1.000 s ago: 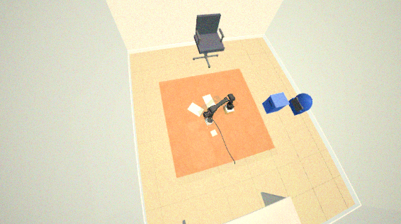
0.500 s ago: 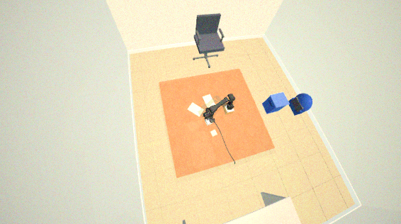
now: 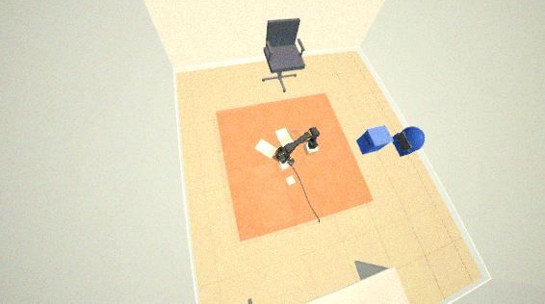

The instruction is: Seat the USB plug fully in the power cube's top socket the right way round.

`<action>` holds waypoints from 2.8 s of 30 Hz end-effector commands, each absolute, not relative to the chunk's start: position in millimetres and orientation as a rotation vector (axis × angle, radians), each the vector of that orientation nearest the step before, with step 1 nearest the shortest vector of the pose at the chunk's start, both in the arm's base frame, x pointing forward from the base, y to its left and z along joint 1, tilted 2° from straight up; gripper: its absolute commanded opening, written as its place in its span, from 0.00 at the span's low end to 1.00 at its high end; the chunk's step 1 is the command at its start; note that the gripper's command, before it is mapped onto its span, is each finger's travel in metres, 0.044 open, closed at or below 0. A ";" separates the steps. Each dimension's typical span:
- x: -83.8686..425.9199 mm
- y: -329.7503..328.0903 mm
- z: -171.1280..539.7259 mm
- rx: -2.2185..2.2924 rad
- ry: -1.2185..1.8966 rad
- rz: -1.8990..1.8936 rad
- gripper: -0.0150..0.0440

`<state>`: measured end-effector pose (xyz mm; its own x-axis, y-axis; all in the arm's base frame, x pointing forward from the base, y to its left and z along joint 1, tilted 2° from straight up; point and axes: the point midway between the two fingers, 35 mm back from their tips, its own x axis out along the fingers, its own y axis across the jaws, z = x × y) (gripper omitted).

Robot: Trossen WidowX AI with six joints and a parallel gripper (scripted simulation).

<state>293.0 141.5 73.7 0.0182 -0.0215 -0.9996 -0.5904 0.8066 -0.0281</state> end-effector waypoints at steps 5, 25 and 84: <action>293.0 141.5 73.5 -0.668 1.464 0.625 0.25; 292.9 141.4 73.5 -1.070 1.304 1.023 0.25; 292.9 142.7 70.9 -1.468 1.024 1.443 0.25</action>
